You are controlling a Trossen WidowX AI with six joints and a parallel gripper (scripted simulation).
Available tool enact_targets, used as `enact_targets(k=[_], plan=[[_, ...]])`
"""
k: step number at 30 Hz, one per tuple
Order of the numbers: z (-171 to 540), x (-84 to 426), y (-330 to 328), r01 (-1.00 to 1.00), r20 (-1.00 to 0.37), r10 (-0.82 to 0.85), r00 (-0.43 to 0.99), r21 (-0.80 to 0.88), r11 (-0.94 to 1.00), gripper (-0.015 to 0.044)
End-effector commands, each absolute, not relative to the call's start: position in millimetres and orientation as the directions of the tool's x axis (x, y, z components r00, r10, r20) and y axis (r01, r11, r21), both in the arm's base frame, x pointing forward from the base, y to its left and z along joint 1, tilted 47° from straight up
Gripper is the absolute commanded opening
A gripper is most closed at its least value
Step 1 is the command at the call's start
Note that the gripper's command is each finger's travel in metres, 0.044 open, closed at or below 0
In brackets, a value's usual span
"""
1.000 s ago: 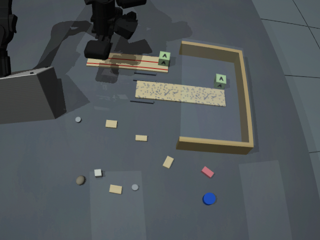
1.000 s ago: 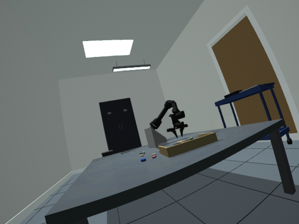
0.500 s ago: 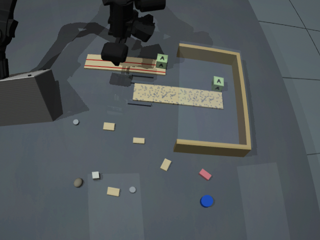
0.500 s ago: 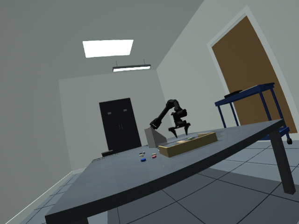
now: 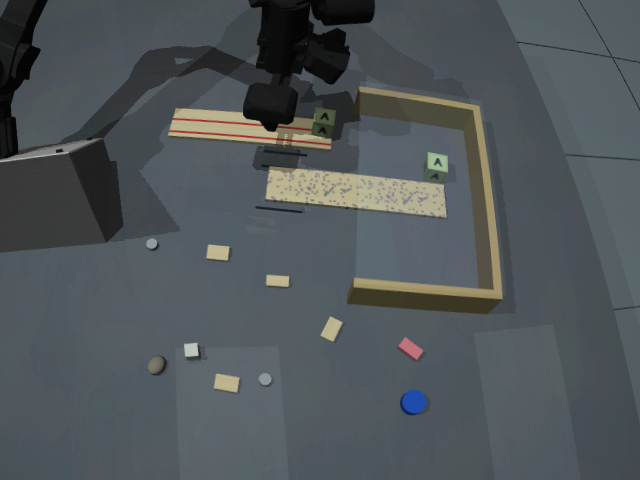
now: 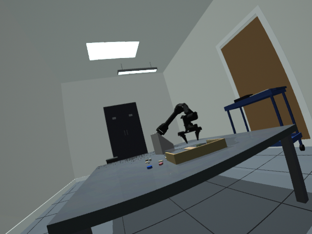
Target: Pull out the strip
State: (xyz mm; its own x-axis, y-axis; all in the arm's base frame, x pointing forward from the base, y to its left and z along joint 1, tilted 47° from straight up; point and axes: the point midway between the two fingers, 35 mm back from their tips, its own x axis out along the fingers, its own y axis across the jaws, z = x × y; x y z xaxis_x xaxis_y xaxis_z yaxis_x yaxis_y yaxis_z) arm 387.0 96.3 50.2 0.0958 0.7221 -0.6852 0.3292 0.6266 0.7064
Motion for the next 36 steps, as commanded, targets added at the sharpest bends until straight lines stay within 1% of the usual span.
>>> enact_targets(k=[1, 18, 25, 36], plan=[[50.9, 401.8, 91.5, 0.326, -0.682, 0.725, 0.097, 0.71, 0.624, 0.044], [54.5, 454.4, 75.9, 0.324, -0.682, 0.724, 0.099, 0.71, 0.625, 0.044], [48.6, 455.7, 82.0, 0.324, -0.682, 0.724, 0.099, 0.71, 0.625, 0.0256], [36.4, 458.0, 95.1, 0.324, -0.682, 0.724, 0.099, 0.71, 0.625, 0.025]])
